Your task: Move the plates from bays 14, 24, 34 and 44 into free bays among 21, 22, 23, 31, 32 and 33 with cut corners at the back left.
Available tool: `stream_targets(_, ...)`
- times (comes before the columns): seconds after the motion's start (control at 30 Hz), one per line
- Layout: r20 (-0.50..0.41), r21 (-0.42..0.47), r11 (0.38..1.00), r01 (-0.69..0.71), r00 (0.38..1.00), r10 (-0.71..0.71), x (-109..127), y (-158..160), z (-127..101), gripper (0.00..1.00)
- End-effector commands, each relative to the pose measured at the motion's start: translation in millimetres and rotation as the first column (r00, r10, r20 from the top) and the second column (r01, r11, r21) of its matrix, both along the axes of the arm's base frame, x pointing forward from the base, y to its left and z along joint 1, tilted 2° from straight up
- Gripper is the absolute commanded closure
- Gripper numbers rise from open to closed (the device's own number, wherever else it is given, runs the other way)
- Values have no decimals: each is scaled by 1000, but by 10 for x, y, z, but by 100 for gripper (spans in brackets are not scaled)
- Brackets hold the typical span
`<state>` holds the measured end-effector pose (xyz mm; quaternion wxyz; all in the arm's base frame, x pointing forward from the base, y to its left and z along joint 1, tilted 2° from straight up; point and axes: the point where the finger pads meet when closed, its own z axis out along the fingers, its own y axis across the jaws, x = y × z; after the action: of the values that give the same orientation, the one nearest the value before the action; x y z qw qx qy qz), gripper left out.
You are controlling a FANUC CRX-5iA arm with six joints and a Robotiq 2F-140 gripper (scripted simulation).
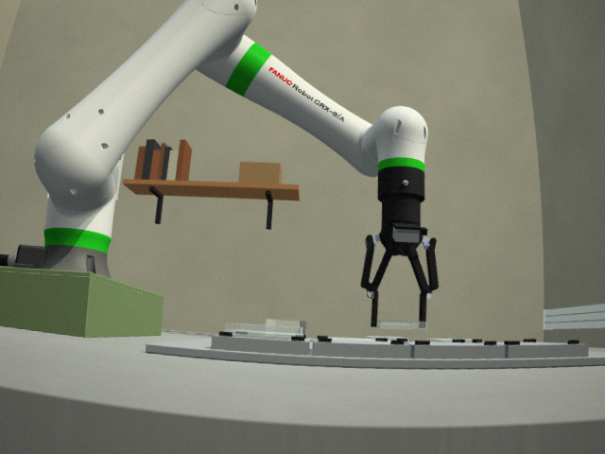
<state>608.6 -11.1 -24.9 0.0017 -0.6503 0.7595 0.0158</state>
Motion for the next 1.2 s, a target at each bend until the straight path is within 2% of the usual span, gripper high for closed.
stream_targets(0.0, 3, 0, 1000, 0, 1000, 0, 9, 0, -13, 90)
stream_targets(0.37, 3, 0, 1000, 0, 1000, 0, 7, 3, -155, 90)
stream_targets(1.17, 3, 0, 1000, 0, 1000, 0, 7, 1, -156, 90)
